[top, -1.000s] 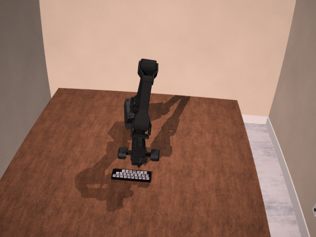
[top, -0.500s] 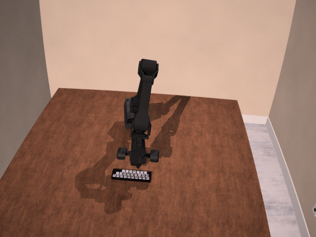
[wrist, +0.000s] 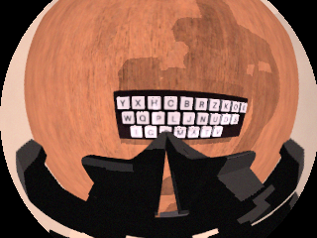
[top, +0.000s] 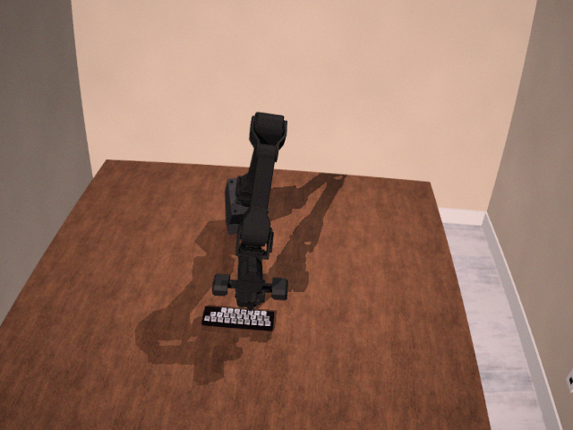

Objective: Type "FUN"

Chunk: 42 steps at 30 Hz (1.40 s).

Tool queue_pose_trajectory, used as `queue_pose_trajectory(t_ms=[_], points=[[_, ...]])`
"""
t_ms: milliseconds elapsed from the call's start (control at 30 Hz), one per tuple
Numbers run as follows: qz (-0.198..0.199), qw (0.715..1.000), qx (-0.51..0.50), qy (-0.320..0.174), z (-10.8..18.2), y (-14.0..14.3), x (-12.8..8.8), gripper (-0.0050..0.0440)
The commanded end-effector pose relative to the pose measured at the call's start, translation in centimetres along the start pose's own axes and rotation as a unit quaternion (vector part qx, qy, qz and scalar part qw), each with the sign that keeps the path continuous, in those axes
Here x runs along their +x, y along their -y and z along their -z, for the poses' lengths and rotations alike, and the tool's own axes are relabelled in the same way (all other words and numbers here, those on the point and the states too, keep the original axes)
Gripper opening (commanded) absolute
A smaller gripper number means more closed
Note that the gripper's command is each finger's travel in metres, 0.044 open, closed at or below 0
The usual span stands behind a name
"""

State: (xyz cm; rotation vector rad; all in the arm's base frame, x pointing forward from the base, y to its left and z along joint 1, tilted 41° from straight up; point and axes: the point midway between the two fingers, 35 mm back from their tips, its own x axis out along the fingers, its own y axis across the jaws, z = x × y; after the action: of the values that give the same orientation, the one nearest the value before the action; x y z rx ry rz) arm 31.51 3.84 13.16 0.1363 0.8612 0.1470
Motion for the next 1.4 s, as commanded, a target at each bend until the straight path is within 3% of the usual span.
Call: queue_pose_trajectory(t_ms=[0, 1367], points=[[0.002, 1.0, 0.002, -0.004, 0.19, 0.05, 0.69, 0.0], [0.002, 1.0, 0.002, -0.004, 0.21, 0.05, 1.33, 0.0]])
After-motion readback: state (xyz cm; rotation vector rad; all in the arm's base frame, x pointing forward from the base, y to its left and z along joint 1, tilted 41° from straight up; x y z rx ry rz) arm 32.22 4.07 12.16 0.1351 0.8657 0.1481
